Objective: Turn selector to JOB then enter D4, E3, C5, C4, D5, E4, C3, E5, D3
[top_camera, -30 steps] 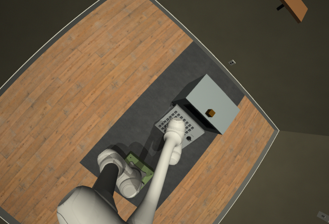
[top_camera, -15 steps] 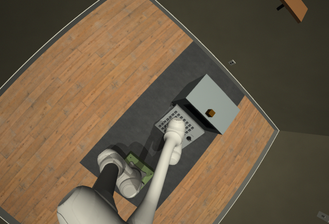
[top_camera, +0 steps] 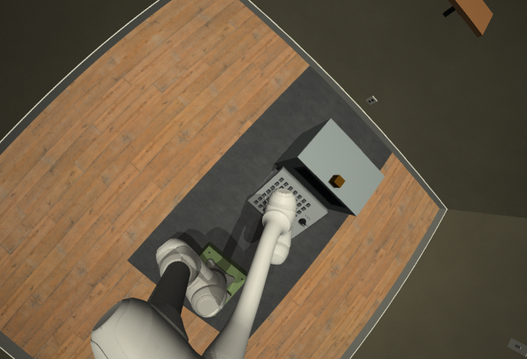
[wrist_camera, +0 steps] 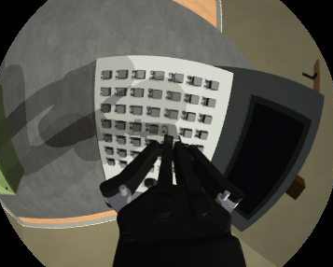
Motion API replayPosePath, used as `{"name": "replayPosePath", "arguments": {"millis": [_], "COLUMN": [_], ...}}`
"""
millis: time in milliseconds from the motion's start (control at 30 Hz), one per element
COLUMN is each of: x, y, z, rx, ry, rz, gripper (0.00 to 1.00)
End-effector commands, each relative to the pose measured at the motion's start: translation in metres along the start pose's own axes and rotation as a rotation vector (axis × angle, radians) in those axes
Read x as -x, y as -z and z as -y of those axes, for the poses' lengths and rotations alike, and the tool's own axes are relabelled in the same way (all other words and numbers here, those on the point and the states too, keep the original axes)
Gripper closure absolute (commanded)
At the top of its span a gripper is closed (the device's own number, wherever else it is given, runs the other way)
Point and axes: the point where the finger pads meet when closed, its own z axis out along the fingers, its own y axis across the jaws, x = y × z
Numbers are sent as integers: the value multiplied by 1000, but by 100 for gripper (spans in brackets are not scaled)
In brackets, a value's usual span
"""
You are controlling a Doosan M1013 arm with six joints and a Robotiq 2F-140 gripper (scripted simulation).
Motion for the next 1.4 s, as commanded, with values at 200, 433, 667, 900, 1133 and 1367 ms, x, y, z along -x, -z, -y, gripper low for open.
{"name": "replayPosePath", "arguments": {"millis": [200, 433, 667, 900, 1133, 1367], "x": [0, 0, 0, 0, -2, -21], "y": [6, 18, 30, 35, 36, 36], "z": [0, 0, 0, 0, 2, 21], "rx": [0, 0, 0, 0, 0, 0], "ry": [0, 0, 0, 0, 0, 0], "rz": [0, 0, 0, 0, 0, 0], "gripper": [100, 100, 100, 100, 100, 100]}}
